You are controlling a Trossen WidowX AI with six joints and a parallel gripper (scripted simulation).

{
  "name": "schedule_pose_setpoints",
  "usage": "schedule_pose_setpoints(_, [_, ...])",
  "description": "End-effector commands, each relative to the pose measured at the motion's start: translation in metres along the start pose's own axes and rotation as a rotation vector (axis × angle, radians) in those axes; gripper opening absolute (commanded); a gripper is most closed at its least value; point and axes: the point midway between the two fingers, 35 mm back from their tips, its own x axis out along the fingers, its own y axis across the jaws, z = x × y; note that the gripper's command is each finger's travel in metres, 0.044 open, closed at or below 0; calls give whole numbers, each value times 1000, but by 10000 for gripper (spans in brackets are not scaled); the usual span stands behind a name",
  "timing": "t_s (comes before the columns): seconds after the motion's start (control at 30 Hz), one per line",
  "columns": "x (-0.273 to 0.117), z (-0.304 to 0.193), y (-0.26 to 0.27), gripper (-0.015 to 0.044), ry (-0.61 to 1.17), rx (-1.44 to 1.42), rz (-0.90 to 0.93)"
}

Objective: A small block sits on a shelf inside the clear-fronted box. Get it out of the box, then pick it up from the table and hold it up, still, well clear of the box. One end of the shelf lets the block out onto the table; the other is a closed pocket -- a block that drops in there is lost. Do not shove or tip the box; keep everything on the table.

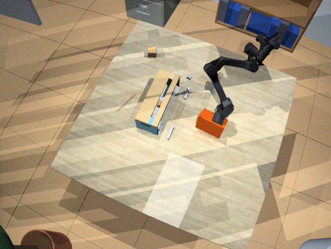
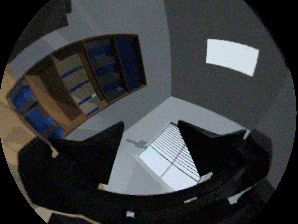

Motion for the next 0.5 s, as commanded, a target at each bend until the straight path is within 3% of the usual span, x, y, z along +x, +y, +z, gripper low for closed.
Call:
schedule_pose_setpoints(0.0, [0,0,0,400,0,4,1])
schedule_pose_setpoints(0.17, [5,-4,14,400,33,130,28])
schedule_pose_setpoints(0.47, [3,-54,100,400,275,366,222])
